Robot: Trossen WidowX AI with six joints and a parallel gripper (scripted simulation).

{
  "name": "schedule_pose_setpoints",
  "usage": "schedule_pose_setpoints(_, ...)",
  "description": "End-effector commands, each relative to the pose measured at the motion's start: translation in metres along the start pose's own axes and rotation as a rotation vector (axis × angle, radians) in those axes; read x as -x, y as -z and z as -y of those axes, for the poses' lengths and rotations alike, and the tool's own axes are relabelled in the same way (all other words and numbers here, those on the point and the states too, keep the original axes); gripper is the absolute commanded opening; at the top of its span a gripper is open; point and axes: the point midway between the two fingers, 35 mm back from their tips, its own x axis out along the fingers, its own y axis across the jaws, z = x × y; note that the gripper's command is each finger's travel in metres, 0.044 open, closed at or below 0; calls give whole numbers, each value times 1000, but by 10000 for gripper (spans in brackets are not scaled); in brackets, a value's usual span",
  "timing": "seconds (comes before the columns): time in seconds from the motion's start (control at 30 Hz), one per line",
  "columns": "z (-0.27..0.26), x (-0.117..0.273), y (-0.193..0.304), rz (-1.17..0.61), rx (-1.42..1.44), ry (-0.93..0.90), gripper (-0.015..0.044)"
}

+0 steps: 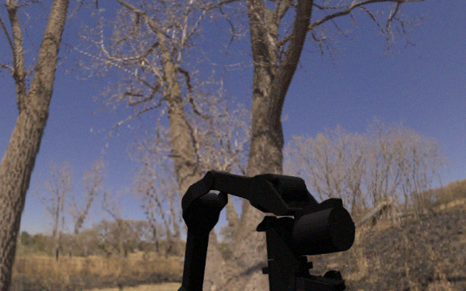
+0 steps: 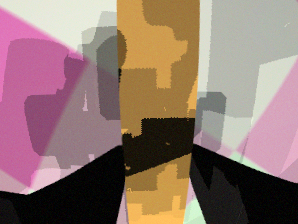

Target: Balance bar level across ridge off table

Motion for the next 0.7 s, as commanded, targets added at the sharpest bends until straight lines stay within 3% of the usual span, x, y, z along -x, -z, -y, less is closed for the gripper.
schedule_pose_setpoints(0.0, 0, -1, 0, 3, -3, -4, 0)
schedule_pose_setpoints(0.67, 0, -2, 0, 3, -3, -4, 0)
